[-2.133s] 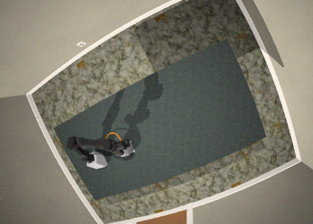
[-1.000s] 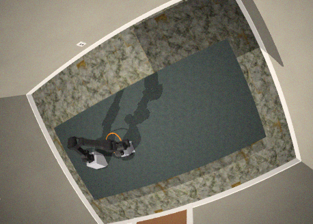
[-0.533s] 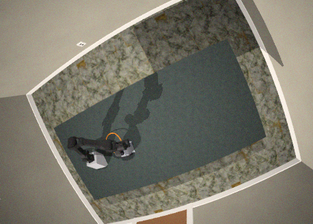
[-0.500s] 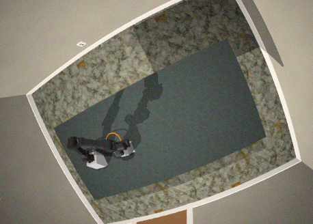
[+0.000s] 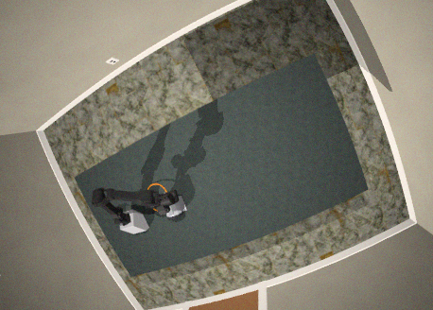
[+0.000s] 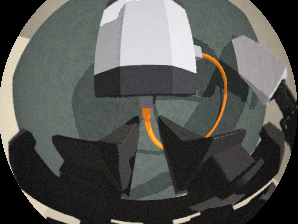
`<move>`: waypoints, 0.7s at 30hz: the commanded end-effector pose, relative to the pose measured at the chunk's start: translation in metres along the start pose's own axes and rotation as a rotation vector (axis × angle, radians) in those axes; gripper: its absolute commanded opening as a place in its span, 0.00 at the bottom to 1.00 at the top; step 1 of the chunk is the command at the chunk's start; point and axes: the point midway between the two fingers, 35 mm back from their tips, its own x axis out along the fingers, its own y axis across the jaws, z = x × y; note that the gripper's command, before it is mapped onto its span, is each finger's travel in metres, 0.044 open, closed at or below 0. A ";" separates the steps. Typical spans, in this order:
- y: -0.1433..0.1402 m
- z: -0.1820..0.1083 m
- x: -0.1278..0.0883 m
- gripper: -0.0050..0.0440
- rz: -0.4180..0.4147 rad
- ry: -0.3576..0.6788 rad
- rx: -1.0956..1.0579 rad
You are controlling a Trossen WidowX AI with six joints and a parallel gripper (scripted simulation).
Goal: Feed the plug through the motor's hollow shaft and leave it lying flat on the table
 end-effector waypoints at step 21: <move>0.002 0.004 0.011 0.31 0.011 -0.002 -0.007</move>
